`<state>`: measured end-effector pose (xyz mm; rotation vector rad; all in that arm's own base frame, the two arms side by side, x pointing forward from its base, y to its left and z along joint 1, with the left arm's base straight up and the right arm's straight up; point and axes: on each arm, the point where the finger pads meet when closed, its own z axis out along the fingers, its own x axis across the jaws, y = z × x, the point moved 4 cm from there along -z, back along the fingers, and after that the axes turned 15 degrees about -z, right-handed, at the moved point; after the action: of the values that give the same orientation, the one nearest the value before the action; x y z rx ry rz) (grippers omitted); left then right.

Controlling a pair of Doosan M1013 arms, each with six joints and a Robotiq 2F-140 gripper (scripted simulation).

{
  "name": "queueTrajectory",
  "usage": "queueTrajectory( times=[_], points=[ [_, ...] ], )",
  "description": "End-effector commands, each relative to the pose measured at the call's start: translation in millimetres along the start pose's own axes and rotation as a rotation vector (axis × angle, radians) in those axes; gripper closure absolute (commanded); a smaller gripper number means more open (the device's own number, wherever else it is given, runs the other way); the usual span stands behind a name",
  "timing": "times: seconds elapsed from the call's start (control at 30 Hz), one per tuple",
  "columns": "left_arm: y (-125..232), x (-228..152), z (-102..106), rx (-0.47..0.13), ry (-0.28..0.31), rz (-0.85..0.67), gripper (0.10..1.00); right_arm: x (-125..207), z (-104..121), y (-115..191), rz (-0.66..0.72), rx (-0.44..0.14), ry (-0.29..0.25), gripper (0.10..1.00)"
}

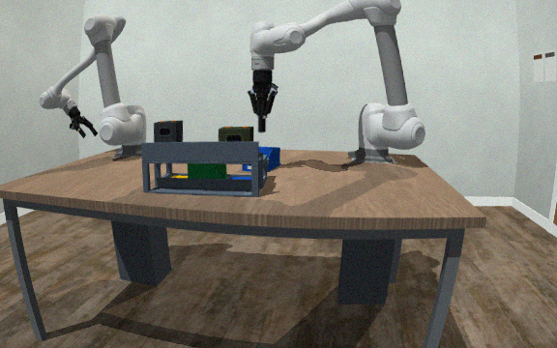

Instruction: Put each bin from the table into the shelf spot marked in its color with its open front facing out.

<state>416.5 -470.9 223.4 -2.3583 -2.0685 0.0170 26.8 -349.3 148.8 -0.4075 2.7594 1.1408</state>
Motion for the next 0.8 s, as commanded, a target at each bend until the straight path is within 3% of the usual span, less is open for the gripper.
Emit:
queueTrajectory(
  times=[0.0,0.33,0.37,0.77],
  points=[
    [-25,20,-4,-0.012,0.003,-0.167,0.999,0,0,0,0.000,0.001,0.000,0.098],
    [-36,29,-4,-0.012,0.003,-0.236,0.999,0,0,0,0.000,0.001,0.000,0.098],
    [-36,29,-4,-0.012,0.003,-0.236,0.861,0,0,0,0.000,0.001,0.000,0.098],
    [-36,29,-4,-0.012,0.003,-0.236,0.861,0,0,0,0.000,0.001,0.000,0.098]
  ],
)
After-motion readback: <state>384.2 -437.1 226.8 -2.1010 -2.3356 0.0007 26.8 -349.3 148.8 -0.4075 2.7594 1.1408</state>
